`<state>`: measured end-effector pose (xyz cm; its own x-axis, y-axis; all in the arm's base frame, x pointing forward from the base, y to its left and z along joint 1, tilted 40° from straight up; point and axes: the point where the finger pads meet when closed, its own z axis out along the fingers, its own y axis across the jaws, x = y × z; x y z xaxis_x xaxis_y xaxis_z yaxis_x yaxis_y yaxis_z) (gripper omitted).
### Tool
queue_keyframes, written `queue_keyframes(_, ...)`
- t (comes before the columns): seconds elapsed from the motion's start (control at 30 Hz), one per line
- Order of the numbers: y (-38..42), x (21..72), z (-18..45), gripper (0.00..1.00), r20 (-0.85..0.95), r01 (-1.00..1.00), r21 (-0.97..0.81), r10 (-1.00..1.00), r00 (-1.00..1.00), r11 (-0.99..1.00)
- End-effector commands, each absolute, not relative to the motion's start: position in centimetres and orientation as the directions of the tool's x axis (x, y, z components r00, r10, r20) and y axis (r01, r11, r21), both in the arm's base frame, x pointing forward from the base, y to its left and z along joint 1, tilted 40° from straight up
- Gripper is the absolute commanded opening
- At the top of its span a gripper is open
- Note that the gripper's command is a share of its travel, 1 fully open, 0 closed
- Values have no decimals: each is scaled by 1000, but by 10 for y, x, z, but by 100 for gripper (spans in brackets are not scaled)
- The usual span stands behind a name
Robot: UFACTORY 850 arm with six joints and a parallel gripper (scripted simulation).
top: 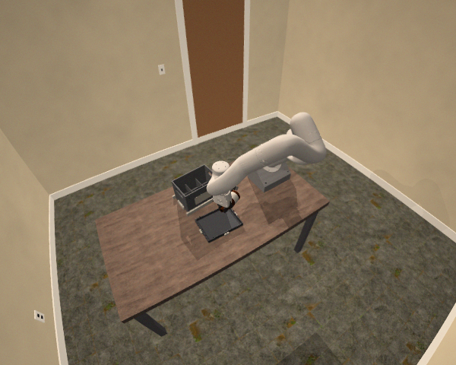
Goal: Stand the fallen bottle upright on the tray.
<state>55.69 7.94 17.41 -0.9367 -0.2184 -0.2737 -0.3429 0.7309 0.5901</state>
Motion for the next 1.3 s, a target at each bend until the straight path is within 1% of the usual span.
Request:
queue_keyframes(0.0, 79, 558, 175, 0, -256, -316, 597, -198, -946, 738)
queue_keyframes(0.73, 79, 558, 175, 0, -242, -292, 603, -180, -954, 742)
queue_keyframes(1.1, 79, 558, 175, 0, -177, -191, 625, -101, -979, 757)
queue_keyframes(1.27, 79, 558, 175, 0, -127, -113, 637, -41, -991, 763)
